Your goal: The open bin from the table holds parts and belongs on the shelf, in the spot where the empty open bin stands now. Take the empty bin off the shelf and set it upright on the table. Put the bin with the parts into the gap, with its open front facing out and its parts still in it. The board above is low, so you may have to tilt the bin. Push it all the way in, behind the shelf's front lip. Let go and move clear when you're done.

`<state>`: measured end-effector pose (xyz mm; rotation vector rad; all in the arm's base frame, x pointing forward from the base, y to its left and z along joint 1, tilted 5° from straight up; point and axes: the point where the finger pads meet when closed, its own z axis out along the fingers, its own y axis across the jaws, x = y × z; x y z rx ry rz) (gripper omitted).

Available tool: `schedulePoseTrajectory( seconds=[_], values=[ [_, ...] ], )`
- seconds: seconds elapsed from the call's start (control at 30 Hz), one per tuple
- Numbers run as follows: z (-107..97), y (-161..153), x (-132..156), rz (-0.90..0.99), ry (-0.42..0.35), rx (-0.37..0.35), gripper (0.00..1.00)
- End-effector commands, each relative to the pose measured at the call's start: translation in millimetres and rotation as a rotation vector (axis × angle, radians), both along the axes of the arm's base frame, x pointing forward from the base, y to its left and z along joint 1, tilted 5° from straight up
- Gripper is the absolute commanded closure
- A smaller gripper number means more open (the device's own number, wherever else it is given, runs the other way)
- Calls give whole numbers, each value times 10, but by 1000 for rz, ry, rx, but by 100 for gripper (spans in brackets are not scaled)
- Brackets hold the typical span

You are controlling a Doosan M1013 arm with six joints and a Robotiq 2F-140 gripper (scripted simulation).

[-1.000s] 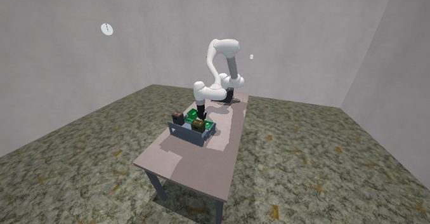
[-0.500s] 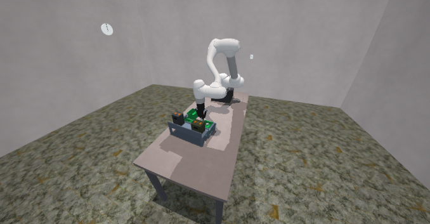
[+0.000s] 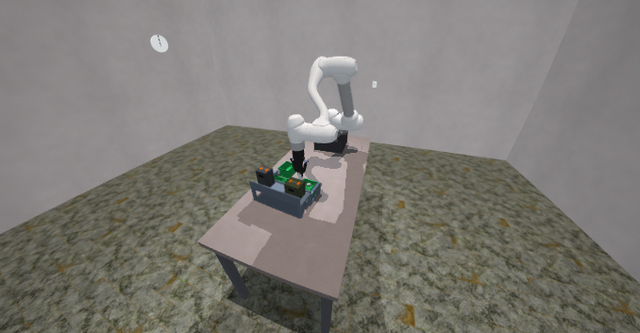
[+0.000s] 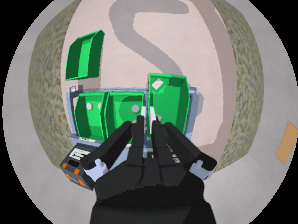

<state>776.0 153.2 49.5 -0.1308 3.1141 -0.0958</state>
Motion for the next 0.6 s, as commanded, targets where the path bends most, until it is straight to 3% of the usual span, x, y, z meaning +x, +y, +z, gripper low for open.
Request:
schedulePoseTrajectory(
  seconds=[0.0,0.57],
  values=[
    [97,23,-9,0,1,0,85],
    [354,37,-25,0,1,0,85]
  ],
)
